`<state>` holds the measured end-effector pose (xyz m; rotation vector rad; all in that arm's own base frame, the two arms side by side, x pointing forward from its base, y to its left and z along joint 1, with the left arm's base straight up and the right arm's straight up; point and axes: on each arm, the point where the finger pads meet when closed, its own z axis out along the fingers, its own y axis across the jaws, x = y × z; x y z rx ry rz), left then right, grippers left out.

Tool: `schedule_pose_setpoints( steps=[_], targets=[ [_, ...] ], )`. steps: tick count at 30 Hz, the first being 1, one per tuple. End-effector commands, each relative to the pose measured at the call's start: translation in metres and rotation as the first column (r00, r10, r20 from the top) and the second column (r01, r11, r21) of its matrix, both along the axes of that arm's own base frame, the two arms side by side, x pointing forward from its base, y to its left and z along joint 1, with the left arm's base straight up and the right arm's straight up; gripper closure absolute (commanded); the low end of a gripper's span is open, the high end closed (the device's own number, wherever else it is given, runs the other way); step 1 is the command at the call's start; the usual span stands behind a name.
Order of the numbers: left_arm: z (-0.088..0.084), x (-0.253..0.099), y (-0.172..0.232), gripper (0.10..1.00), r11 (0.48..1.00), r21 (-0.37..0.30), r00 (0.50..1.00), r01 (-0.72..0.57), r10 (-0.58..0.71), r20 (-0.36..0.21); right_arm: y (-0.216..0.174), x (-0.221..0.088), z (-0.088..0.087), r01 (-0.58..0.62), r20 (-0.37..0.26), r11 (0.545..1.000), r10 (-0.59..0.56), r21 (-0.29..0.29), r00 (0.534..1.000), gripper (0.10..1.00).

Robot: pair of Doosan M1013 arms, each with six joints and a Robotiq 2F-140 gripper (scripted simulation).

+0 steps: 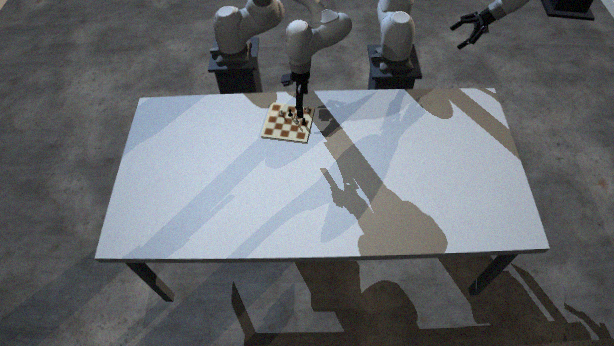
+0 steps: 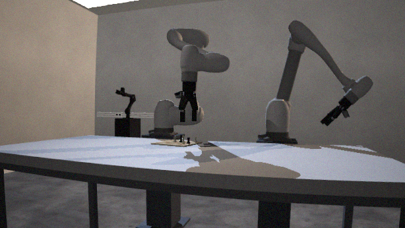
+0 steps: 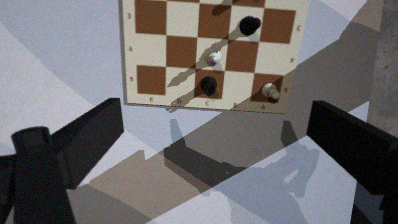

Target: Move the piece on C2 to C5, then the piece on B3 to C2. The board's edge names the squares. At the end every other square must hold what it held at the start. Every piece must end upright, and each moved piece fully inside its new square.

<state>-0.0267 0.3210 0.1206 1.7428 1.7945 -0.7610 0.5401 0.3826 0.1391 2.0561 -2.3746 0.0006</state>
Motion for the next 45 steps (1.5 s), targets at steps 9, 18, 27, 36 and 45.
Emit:
schedule_pose_setpoints(
  steps=[9,18,27,36,45],
  targets=[
    [0.000,0.000,0.000,0.098,1.000,0.001,1.000,0.000,0.000,0.000,-0.009,-0.007,0.002,-0.401,0.001,0.916,0.401,0.001,0.916,0.098],
    [0.000,0.000,0.000,0.098,1.000,0.001,1.000,0.000,0.000,0.000,-0.017,-0.014,0.003,-0.699,0.002,0.716,0.699,0.001,0.716,0.098],
    [0.000,0.000,0.000,0.098,1.000,0.001,1.000,0.000,0.000,0.000,-0.025,-0.020,0.003,-0.894,0.001,0.448,0.894,0.000,0.448,0.098],
    [0.000,0.000,0.000,0.098,1.000,0.001,1.000,0.000,0.000,0.000,-0.033,-0.027,0.004,-0.996,0.001,0.094,0.996,0.000,0.094,0.098],
    [0.000,0.000,0.000,0.098,1.000,0.001,1.000,0.000,0.000,0.000,-0.040,-0.033,0.004,-0.974,0.001,-0.229,0.974,-0.001,-0.229,0.098]
  ],
)
